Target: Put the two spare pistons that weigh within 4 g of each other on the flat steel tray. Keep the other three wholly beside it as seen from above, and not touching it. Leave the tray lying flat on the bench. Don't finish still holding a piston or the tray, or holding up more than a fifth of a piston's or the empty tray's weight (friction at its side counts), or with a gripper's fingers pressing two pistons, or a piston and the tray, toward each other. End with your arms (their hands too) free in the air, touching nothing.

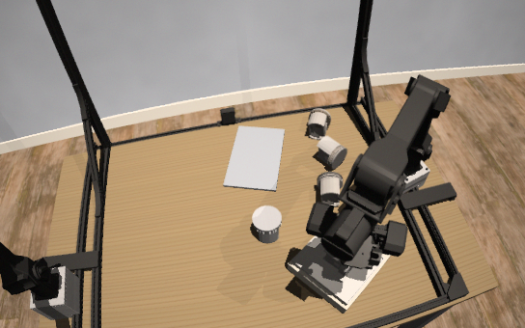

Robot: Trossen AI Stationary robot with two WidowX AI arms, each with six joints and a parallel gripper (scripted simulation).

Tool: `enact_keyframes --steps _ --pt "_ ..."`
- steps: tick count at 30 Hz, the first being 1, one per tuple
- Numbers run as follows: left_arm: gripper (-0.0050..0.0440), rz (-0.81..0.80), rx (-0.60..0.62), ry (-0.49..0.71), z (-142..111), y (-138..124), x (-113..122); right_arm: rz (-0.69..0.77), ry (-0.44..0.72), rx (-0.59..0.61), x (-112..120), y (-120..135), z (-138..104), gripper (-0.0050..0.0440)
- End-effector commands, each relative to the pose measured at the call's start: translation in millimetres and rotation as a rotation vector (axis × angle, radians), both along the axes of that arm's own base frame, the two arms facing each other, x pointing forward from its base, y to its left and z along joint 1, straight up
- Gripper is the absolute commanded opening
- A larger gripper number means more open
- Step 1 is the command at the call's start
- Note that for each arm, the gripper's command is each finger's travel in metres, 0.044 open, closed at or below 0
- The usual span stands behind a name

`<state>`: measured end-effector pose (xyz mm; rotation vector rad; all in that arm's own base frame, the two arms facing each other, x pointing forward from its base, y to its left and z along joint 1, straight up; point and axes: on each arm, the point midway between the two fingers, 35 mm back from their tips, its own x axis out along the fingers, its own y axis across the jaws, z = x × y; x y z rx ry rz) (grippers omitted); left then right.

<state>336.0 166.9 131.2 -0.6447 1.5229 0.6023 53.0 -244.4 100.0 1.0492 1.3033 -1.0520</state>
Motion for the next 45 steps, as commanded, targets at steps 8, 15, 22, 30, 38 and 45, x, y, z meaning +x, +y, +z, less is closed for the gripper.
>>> enact_keyframes --steps 8,15,22,30,38,45 --pt "0.0378 -0.249 0.033 -0.030 1 -1 -2 0.001 -0.002 0.001 0 0 0 0.0440" --pt "0.0378 -0.378 0.043 -0.042 1 -10 -14 0.001 -0.002 0.001 0 0 0 0.0440" --pt "0.0378 -0.378 0.043 -0.042 1 -30 -43 0.001 -0.002 0.001 0 0 0 0.0440" --pt "0.0378 -0.378 0.043 -0.042 1 -47 -68 0.001 -0.002 0.001 0 0 0 0.0440" --pt "0.0378 -0.398 0.128 -0.175 -18 -59 -91 0.001 -0.002 0.001 0 0 0 0.0440" --pt "0.0378 -0.412 0.201 -0.286 -33 -68 -109 0.001 -0.002 0.001 0 0 0 0.0440"
